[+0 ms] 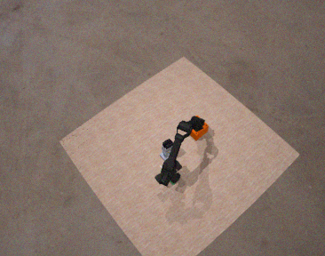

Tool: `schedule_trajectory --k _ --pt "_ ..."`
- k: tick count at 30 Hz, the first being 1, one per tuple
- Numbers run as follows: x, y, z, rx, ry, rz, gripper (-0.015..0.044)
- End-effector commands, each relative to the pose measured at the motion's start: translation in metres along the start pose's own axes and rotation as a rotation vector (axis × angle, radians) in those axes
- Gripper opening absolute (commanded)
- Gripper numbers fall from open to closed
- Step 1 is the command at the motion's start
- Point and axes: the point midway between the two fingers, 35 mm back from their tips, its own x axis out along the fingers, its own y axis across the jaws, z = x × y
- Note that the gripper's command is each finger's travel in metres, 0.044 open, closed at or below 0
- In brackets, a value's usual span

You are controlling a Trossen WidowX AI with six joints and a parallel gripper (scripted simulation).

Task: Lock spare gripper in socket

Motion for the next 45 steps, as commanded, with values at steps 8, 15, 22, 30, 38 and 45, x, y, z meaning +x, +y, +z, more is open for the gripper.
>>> schedule_trajectory --k 8,15,22,30,38,45 --pt "0.012 0.001 0.004 -0.002 -0.004 0.003 0.018" --pt "0.012 0.001 0.004 -0.002 -0.004 0.003 0.0" --pt "0.012 0.001 0.004 -0.002 -0.004 0.003 0.0" --pt "-0.001 0.0 0.001 -0.002 -0.004 0.003 0.0" --pt "-0.036 0.0 -0.009 -0.002 -0.004 0.002 0.0" --pt "-0.055 0.001 -0.014 -0.002 -0.004 0.003 0.0"
